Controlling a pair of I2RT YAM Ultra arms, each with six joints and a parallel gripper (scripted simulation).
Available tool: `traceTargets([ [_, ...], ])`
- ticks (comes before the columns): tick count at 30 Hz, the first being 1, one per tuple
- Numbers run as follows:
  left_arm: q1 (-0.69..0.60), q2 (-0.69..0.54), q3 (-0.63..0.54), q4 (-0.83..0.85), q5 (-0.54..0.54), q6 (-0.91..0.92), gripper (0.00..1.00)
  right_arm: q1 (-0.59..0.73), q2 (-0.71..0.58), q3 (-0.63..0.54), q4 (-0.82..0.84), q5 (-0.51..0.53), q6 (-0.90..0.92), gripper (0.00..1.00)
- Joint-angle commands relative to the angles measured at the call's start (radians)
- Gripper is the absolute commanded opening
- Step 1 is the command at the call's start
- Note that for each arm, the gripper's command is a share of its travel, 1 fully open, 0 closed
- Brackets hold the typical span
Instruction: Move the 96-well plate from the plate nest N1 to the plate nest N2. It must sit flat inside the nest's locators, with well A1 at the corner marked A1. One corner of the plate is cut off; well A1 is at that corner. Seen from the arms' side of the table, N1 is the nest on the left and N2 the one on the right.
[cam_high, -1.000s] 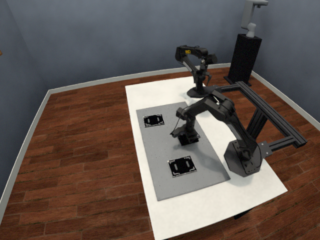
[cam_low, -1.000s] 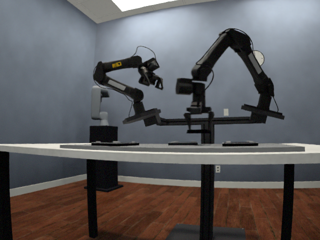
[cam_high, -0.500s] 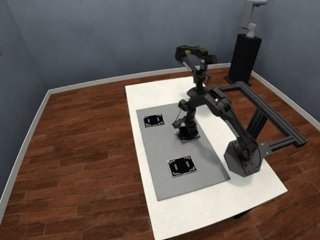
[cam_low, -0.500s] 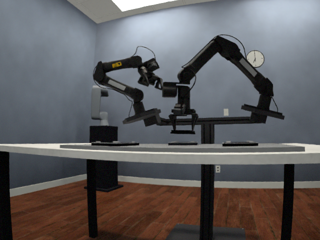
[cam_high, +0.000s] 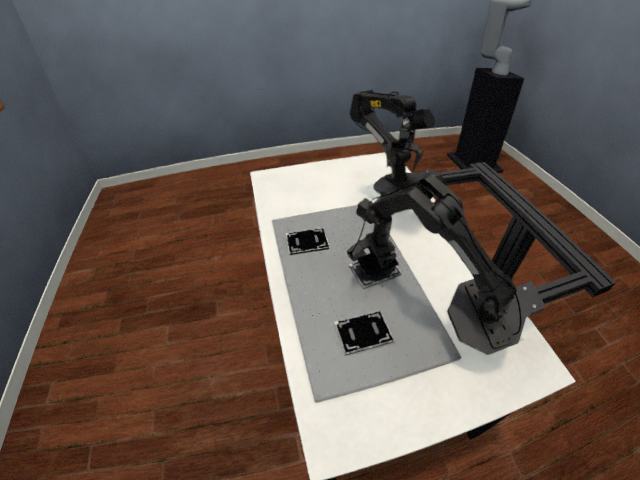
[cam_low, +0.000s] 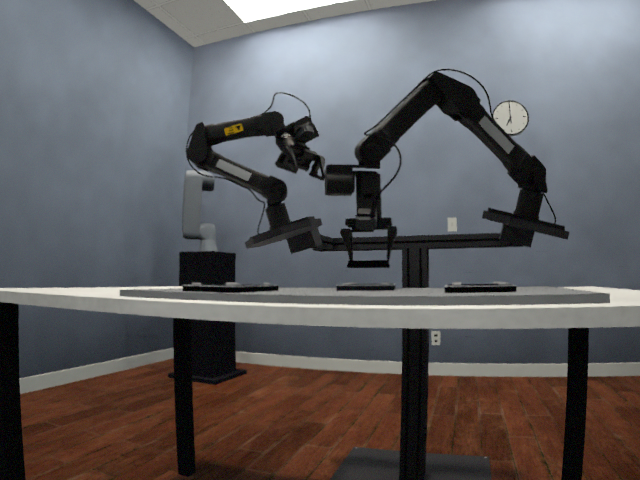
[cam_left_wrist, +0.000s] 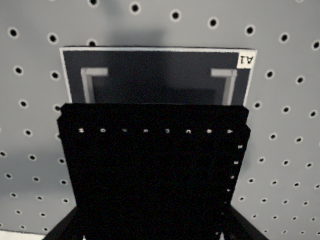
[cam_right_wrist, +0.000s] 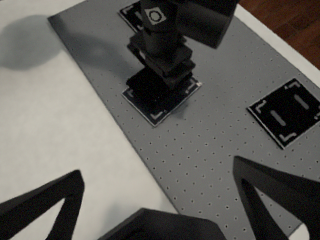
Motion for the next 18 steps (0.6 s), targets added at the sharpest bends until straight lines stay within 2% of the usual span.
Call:
traceTargets([
  [1,0.003,0.008,0.033,-0.012,-0.018,-0.017,0.78,0.01,-0.006,0.019,-0.017,0.017,0.006,1.0],
  [4,0.014,0.033,0.049,0.042,-0.02,0.009,0.78,0.01,-0.006,0.019,-0.017,0.017,0.006,1.0],
  [18,0.011,0.039,0.042,0.02,-0.011,0.001,0.78,0.01,-0.006,0.019,-0.017,0.017,0.006,1.0],
])
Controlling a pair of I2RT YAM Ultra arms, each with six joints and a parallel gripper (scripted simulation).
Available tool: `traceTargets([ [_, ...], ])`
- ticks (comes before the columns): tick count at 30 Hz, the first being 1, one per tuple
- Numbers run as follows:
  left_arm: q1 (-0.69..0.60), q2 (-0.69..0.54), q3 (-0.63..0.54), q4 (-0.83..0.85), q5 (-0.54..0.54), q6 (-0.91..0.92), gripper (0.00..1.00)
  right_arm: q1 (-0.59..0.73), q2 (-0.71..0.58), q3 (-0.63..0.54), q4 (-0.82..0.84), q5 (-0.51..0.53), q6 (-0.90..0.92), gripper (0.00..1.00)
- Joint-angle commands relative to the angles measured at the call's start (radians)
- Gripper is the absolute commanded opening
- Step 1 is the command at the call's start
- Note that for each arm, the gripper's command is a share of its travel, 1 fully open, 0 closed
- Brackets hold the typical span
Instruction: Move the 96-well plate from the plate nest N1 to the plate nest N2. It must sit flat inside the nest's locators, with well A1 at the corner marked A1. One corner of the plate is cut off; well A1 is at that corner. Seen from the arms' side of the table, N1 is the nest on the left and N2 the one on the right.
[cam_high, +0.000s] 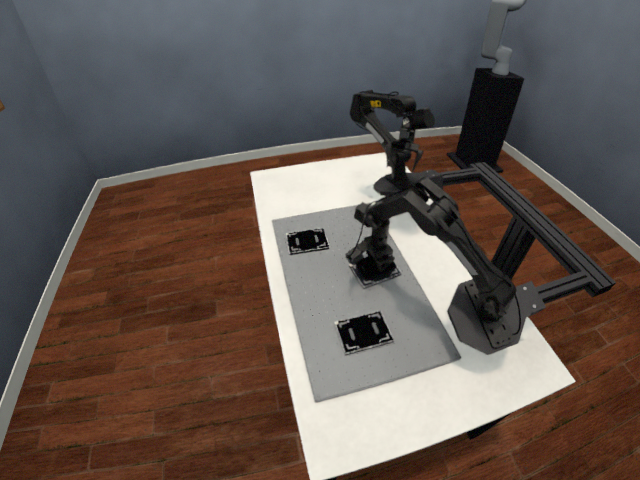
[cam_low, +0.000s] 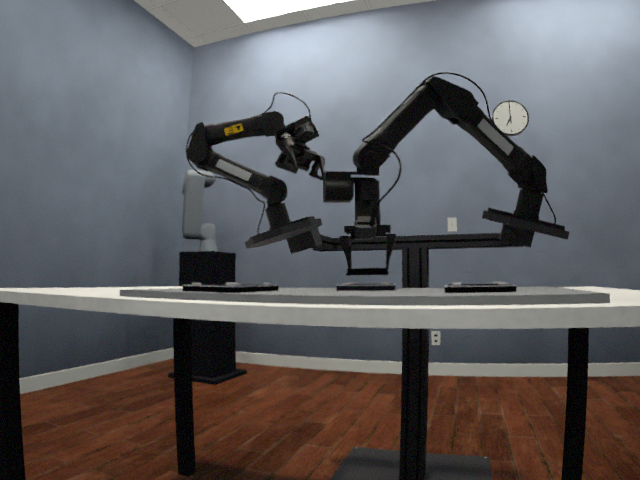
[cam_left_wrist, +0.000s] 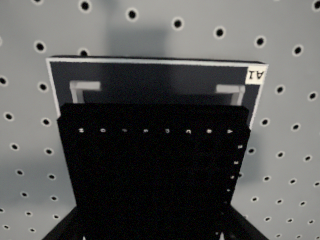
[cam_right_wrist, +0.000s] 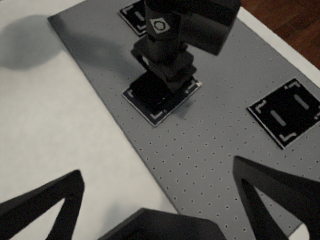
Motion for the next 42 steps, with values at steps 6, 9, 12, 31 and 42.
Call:
traceTargets([
  [6,-0.012,-0.008,-0.022,0.041,-0.016,0.009,0.78,0.01,-0.006,0.019,-0.017,0.017,0.006,1.0],
  [9,-0.004,0.01,-0.027,0.062,-0.019,0.013,0.78,0.01,-0.006,0.019,-0.017,0.017,0.006,1.0],
  [12,0.0,0.023,-0.034,0.083,-0.023,0.017,0.78,0.01,-0.006,0.019,-0.017,0.017,0.006,1.0],
  [31,-0.004,0.048,0.019,0.038,-0.017,0.001,0.78,0.01,-0.006,0.019,-0.017,0.017,0.006,1.0],
  [42,0.004,0.036,-0.013,0.073,-0.01,0.011,0.78,0.01,-0.006,0.019,-0.017,0.017,0.006,1.0],
])
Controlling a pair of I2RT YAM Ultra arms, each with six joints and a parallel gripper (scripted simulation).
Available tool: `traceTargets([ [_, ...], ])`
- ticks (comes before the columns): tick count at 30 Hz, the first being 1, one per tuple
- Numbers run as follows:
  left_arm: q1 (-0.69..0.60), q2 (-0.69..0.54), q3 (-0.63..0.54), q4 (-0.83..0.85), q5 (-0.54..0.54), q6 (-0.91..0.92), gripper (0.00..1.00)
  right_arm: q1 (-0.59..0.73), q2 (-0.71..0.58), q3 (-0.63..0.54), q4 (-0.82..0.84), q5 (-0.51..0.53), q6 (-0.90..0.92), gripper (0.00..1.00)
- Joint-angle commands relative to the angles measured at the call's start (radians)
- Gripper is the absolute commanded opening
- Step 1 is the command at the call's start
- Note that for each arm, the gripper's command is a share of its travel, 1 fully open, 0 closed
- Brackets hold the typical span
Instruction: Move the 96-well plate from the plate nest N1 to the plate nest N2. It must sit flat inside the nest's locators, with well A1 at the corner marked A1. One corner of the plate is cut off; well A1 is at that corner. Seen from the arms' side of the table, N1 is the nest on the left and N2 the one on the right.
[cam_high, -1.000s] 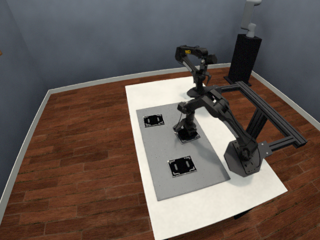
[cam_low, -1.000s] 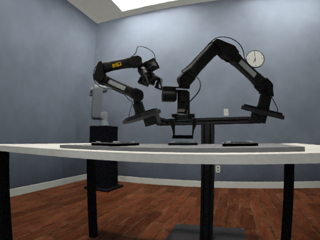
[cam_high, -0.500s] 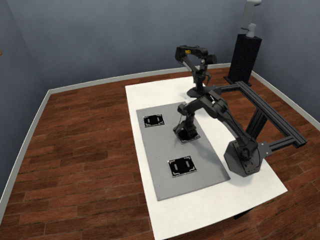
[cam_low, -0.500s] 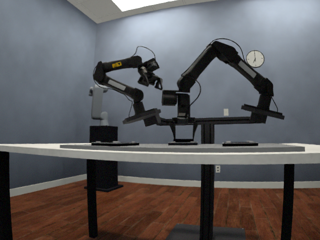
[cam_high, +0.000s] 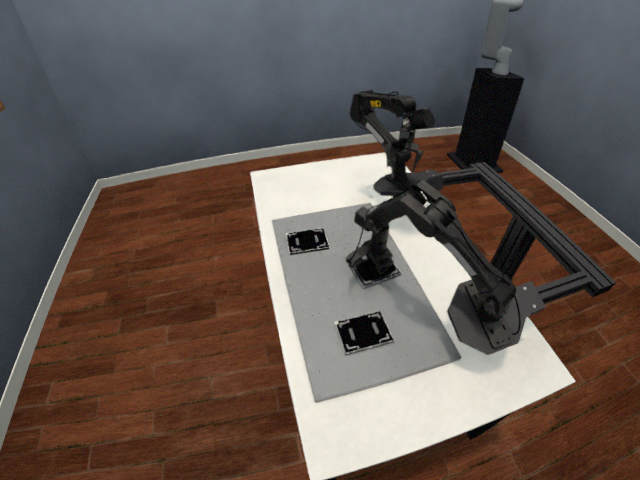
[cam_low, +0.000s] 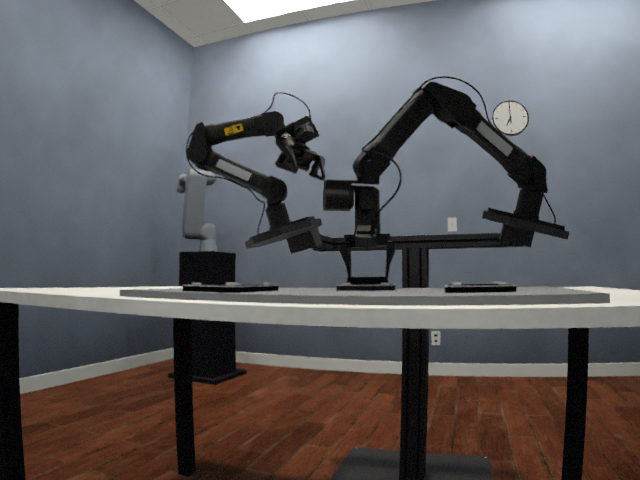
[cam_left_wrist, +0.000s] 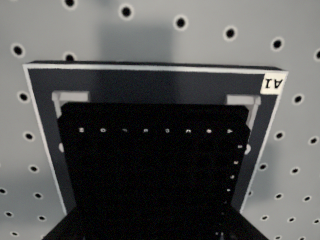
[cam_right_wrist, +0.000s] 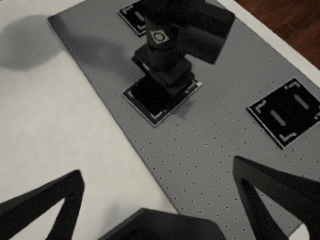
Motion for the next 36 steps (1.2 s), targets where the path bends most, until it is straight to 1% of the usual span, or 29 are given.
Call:
traceTargets([
  [1,-0.004,-0.011,-0.013,0.026,-0.004,0.006,0.78,0.01,-0.006,0.019,-0.017,0.017,0.006,1.0],
  [10,0.01,0.03,-0.014,0.071,-0.015,0.018,0.78,0.01,-0.006,0.019,-0.017,0.017,0.006,1.0],
  [15,0.004,0.02,-0.01,0.059,-0.015,0.008,0.78,0.01,-0.006,0.019,-0.017,0.017,0.006,1.0],
  [17,-0.007,-0.002,0.012,0.001,-0.005,-0.005,0.78,0.01,-0.006,0.019,-0.017,0.017,0.006,1.0],
  [20,-0.007,-0.002,0.012,0.001,-0.005,-0.005,0.78,0.01,-0.006,0.019,-0.017,0.017,0.006,1.0],
  [22,-0.007,-0.002,0.012,0.001,-0.005,-0.005,1.0,0.01,-0.006,0.019,-0.017,0.017,0.006,1.0],
  [26,-0.009,-0.005,-0.002,0.001,-0.013,-0.003,1.0,0.01,-0.006,0.019,-0.017,0.017,0.006,1.0],
  [36,-0.013,-0.092,-0.081,0.062,0.002,0.01,1.0,0.01,-0.006,0.019,-0.017,0.017,0.006,1.0],
])
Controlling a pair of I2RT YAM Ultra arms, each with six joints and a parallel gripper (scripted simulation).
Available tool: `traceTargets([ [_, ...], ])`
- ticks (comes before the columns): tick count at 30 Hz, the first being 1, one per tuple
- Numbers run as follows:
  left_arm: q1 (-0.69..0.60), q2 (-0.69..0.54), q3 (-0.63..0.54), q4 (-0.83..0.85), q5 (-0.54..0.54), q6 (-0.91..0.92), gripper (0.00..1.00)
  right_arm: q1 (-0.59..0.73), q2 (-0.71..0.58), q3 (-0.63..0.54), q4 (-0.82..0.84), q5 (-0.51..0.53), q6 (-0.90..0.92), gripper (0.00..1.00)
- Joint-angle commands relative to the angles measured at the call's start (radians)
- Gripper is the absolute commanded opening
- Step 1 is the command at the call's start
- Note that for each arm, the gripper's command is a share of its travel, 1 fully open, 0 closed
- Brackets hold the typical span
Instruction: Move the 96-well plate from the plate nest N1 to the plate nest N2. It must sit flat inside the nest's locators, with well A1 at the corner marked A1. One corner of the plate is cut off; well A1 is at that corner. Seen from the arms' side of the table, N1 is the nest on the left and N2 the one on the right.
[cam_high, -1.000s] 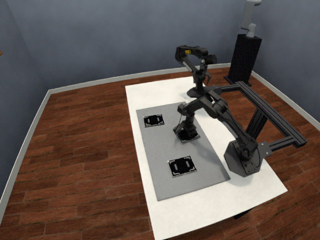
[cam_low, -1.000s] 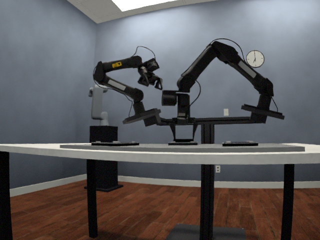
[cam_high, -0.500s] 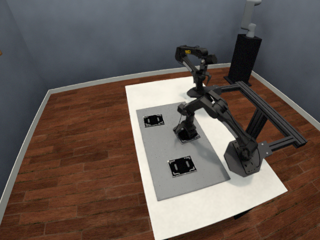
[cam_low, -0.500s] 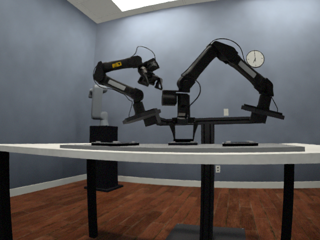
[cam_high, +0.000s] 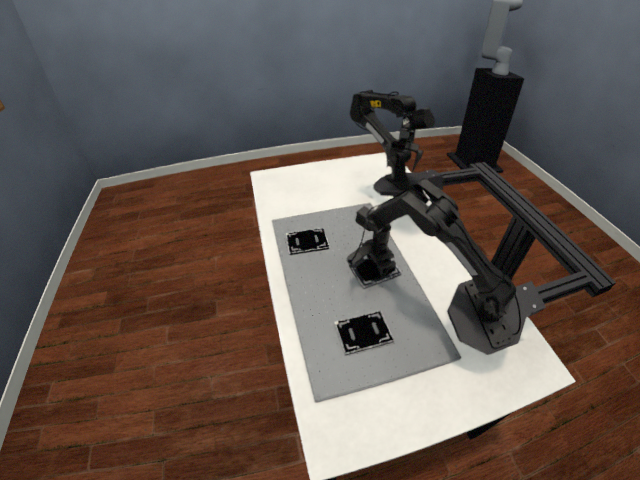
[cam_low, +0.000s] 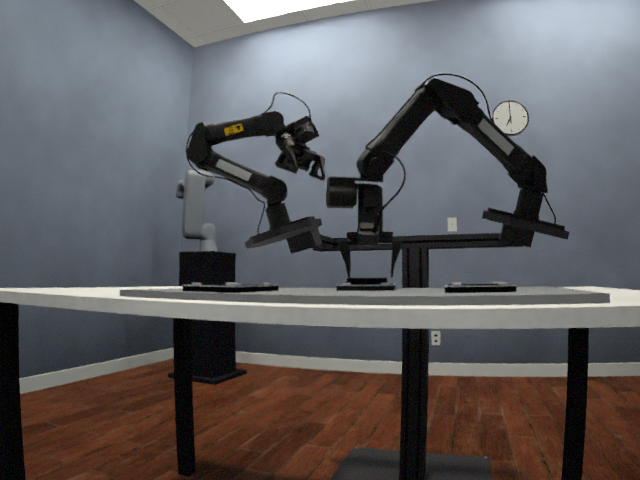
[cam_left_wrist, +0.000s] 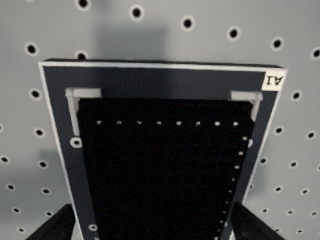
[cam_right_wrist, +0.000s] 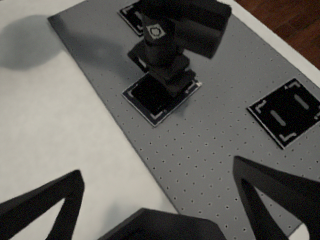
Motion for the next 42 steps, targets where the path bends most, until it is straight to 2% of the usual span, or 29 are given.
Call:
traceTargets([
  [1,-0.015,-0.052,-0.021,0.01,0.0,0.001,1.0,0.01,-0.006,0.019,-0.017,0.017,0.006,1.0],
  [11,-0.027,-0.062,0.028,-0.05,-0.001,-0.018,1.0,0.01,-0.006,0.019,-0.017,0.017,0.006,1.0],
  [20,-0.076,-0.177,0.15,-0.282,0.011,-0.066,1.0,0.01,-0.006,0.019,-0.017,0.017,0.006,1.0],
  [25,-0.065,-0.151,0.15,-0.307,-0.002,-0.061,1.0,0.01,-0.006,0.019,-0.017,0.017,0.006,1.0],
  [31,-0.062,-0.14,0.127,-0.3,-0.006,-0.058,1.0,0.01,-0.015,0.03,-0.011,0.015,0.002,1.0],
  [34,-0.057,-0.169,0.11,-0.258,-0.025,-0.036,1.0,0.003,0.021,0.035,0.053,-0.008,-0.034,1.0],
  [39,-0.025,-0.263,-0.031,-0.165,-0.106,0.028,1.0,-0.073,0.157,0.054,0.245,-0.053,-0.15,1.0],
  [41,-0.025,-0.263,-0.031,-0.165,-0.106,0.028,1.0,-0.073,0.157,0.054,0.245,-0.053,-0.15,1.0],
  [42,-0.012,-0.308,-0.096,-0.128,-0.128,0.054,1.0,-0.128,0.221,0.059,0.323,-0.078,-0.208,1.0],
])
